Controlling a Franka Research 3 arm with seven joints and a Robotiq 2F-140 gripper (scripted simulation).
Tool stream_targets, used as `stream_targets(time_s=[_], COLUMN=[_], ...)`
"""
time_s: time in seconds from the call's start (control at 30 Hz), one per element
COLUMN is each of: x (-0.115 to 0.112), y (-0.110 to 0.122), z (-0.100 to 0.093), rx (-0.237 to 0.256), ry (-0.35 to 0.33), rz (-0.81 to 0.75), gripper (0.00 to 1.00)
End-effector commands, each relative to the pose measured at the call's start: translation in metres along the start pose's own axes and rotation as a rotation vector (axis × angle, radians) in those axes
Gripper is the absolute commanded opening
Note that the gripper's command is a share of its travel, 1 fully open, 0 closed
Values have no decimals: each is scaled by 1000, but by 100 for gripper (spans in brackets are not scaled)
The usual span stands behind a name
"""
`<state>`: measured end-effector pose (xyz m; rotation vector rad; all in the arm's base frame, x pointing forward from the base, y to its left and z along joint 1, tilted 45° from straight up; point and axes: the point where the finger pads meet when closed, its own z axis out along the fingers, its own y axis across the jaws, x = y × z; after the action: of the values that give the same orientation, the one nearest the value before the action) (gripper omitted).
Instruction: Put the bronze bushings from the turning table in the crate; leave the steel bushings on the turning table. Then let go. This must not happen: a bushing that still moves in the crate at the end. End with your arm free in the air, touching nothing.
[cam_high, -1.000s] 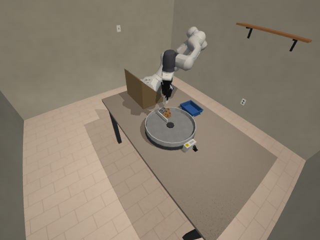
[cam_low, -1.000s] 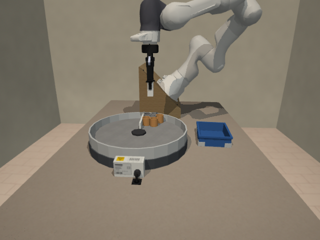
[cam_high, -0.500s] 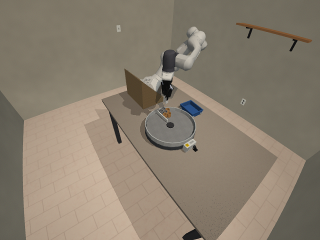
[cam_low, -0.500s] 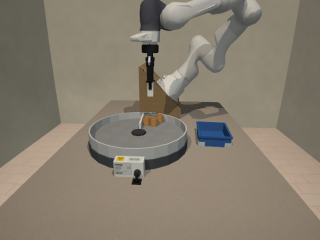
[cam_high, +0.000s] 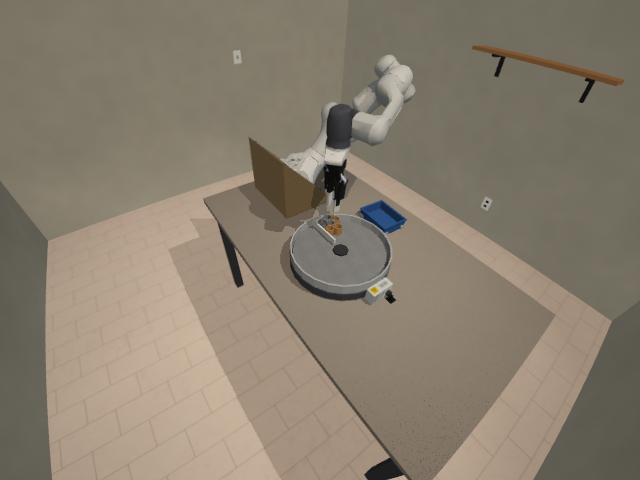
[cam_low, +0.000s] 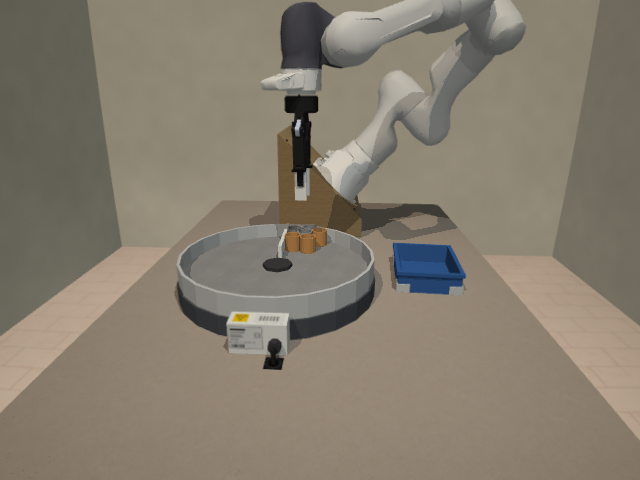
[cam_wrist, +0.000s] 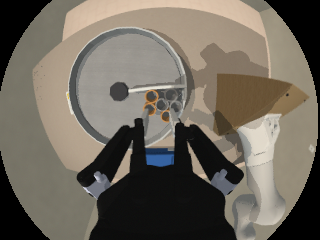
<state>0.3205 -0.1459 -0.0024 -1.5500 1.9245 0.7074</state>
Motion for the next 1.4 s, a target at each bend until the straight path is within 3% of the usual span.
stream_targets(time_s=[0.0,1.13,1.37], x=[-2,-18,-19], y=[-4,-28,-28], z=[9,59,60], rx=[2,4,4], ry=[7,6,6], rz=[167,695,708], gripper=[28,28,28])
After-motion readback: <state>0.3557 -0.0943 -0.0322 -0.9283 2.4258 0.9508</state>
